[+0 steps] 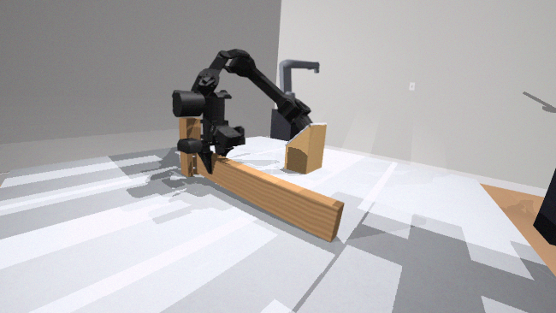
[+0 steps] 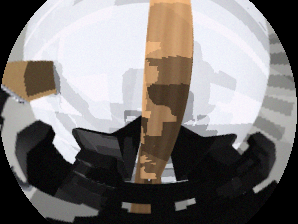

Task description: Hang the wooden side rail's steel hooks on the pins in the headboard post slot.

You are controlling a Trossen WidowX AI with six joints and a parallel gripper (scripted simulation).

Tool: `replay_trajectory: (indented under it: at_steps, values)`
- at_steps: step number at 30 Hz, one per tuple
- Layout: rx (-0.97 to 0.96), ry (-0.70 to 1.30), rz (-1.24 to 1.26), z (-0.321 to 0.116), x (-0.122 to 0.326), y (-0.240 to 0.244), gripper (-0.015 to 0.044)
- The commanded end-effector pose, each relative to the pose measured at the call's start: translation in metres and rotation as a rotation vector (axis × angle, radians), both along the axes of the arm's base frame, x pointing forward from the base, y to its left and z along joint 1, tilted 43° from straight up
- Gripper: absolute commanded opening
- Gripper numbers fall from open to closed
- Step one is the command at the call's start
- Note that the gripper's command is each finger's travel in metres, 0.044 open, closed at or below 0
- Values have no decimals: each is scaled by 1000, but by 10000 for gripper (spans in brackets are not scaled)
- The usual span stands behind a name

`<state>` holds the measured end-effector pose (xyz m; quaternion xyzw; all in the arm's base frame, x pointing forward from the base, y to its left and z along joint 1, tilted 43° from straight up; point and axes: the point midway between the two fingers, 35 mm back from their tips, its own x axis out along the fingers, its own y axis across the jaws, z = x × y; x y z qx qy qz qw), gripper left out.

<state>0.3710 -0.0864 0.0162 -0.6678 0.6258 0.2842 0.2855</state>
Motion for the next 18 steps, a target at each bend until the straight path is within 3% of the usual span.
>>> replay_trajectory:
  at_steps: [1, 18]
  values:
    - [-1, -12, 4, 4, 1, 0, 0]
    - [-1, -12, 4, 6, 2, -1, 0]
